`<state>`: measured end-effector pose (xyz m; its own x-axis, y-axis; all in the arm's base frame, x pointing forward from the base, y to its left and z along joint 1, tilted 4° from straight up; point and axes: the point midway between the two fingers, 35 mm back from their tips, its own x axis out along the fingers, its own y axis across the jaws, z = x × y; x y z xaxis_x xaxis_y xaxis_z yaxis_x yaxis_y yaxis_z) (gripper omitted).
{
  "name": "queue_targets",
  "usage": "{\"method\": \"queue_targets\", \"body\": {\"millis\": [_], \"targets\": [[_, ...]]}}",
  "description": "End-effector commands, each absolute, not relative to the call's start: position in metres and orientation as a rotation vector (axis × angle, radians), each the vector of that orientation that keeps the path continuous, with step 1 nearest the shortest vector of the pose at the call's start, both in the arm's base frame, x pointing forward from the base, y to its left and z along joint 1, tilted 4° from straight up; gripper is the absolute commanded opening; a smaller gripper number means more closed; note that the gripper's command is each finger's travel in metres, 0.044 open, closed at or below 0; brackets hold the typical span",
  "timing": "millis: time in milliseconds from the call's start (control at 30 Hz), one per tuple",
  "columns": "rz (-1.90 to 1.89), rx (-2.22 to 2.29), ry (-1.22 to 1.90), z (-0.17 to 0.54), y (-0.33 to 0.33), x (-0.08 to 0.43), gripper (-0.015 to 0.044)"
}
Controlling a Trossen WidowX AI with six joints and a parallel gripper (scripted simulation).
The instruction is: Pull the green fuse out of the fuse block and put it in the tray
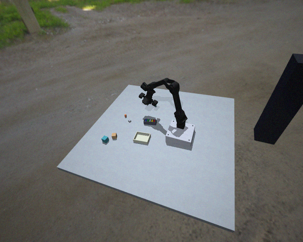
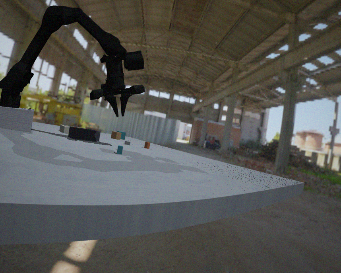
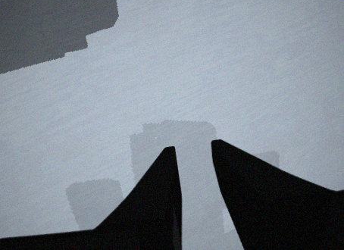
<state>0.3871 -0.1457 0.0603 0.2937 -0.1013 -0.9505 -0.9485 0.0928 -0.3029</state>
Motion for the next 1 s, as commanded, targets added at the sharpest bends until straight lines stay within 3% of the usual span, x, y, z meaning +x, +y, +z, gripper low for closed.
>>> {"method": "queue_targets", "body": {"millis": [0, 233, 967], "targets": [[1.057, -1.333, 1.088, 0.047, -0.09, 0.369, 0.0074], [1.366, -1.353, 1.139, 0.026, -0.01, 0.328, 0.0074], [1.374, -1.354, 1.141, 0.011, -0.009, 0.328, 0.0074]]}}
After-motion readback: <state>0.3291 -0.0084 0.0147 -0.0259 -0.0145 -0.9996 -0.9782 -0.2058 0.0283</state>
